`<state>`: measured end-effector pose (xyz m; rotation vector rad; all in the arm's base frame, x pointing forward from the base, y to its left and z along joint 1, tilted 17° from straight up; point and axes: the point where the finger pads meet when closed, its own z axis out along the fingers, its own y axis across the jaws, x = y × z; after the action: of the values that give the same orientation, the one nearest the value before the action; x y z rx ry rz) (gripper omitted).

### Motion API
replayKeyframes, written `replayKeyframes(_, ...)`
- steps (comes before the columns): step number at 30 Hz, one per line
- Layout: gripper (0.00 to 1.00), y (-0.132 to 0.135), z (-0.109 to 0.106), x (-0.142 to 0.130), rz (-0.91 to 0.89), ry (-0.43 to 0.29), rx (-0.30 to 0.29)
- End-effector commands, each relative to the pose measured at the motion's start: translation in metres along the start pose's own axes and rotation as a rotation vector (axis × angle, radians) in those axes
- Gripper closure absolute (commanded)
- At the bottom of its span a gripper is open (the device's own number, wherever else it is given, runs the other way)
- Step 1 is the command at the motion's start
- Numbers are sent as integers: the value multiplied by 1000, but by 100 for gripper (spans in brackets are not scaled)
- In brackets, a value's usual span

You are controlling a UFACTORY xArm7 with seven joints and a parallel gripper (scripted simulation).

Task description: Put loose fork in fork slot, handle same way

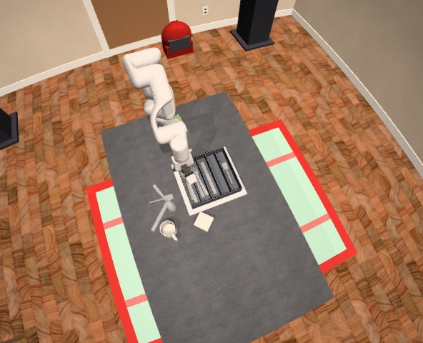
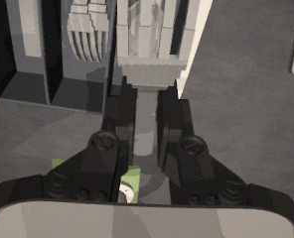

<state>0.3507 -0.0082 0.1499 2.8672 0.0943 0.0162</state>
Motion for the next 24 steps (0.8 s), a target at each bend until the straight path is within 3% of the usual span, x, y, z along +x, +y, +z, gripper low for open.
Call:
replayKeyframes(1,98,-58,0,27,5,-6,-14)
replayKeyframes(15,98,-58,0,27,-45,-5,-14)
replayKeyframes(24,98,-59,-2,28,-375,-3,-11)
